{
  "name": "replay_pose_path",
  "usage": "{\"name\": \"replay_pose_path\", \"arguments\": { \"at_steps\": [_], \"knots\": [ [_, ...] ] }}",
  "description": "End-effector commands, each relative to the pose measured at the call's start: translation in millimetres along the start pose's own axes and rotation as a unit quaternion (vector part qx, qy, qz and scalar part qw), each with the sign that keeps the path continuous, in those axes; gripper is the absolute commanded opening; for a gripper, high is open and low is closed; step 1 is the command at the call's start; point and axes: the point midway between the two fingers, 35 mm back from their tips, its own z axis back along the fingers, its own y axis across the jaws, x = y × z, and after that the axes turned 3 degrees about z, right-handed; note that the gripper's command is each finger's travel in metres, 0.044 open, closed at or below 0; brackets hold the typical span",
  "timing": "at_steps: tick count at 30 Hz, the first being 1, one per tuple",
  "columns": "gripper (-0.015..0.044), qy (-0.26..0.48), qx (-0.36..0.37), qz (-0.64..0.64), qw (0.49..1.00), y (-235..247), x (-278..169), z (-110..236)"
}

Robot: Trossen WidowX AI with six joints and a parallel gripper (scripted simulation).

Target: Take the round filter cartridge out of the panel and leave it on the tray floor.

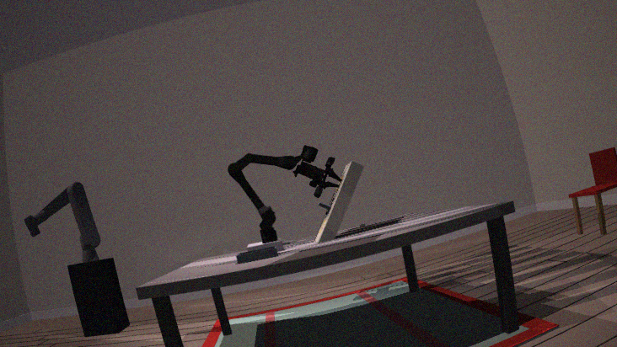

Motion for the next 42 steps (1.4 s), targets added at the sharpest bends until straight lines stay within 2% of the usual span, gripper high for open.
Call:
{"name": "replay_pose_path", "arguments": {
  "at_steps": [1, 6, 7, 15, 17, 20, 31, 42],
  "knots": [
    [0.0106, -0.001, 0.002, 0.003, 1.0, 1.1, 0.6, -8.0],
    [0.0106, -0.001, 0.002, 0.003, 1.0, 1.1, 0.6, -8.7],
    [0.01, 0.0, 0.0, 0.0, 1.0, 0.0, 0.0, -0.4],
    [0.0046, 0.0, 0.0, 0.0, 1.0, 0.0, 0.0, -0.4],
    [0.0, 0.0, 0.0, 0.0, 1.0, 0.0, 0.0, -0.4],
    [0.0, 0.0, 0.0, -0.011, 1.0, 0.2, 0.1, -2.3],
    [0.0, -0.001, 0.002, -0.184, 0.983, 1.0, 0.5, -8.6],
    [0.0, 0.0, 0.002, -0.366, 0.931, 1.0, 0.5, -8.7]
  ]
}}
